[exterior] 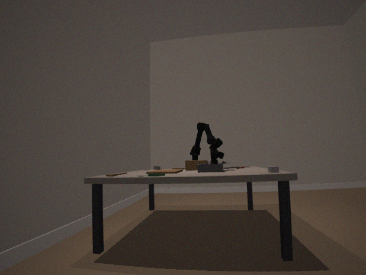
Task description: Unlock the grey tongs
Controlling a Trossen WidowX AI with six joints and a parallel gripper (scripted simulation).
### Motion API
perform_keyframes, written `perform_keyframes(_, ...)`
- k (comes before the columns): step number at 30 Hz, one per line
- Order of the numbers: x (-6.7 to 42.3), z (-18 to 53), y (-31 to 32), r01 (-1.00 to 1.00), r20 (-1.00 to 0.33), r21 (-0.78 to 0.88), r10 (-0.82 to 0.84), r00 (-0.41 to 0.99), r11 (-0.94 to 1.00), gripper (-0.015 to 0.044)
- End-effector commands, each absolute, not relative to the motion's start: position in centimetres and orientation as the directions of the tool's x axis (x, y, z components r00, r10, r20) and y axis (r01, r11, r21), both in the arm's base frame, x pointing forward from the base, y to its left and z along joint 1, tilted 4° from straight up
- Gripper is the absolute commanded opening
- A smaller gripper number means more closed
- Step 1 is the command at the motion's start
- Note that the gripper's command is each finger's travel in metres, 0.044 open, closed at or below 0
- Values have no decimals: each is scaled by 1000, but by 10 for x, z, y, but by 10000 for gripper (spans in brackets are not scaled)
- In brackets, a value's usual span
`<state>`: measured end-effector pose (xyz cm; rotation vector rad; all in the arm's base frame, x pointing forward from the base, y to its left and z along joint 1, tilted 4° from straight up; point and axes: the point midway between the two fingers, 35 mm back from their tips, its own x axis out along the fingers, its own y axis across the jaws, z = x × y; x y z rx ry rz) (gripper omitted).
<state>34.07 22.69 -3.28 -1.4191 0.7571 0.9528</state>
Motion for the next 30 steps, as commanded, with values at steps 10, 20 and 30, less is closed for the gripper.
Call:
perform_keyframes(10,341,-33,227,-885,-888,-458,89,452,-82,56)
perform_keyframes(20,341,-30,227,-885,-888,-458,89,452,-82,-128)
perform_keyframes(30,345,44,224,-884,-888,-459,92,451,-85,-150)
